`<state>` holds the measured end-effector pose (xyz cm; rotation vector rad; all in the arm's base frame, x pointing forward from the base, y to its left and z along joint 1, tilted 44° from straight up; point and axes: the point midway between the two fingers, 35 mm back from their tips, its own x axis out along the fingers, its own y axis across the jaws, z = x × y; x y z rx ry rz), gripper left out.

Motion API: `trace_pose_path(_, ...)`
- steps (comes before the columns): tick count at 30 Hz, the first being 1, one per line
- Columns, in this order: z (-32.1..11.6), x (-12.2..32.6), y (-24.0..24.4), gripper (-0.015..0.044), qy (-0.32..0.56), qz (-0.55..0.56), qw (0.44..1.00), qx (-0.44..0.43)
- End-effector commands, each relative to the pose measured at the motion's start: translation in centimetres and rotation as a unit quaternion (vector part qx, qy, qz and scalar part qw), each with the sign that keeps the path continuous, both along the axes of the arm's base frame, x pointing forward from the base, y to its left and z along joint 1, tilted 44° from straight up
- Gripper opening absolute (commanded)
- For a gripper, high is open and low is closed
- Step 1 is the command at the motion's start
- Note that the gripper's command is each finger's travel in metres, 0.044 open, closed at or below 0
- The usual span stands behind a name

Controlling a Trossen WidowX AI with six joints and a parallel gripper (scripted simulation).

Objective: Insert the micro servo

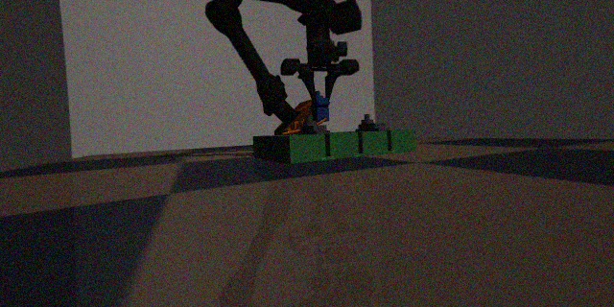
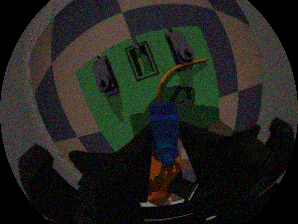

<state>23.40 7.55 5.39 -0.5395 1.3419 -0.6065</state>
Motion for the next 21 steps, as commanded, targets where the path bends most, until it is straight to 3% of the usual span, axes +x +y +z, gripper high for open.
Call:
trace_pose_path(1, 0.1, 0.0, 0.0, 0.0000, 0.055, 0.059, 0.997, -0.012)
trace_pose_path(13, 0.1, 0.2, 0.0, 0.0000, 0.083, 0.089, 0.992, -0.017)
trace_pose_path(21, 0.1, 2.9, 0.5, 0.0000, 0.082, 0.089, 0.993, -0.017)
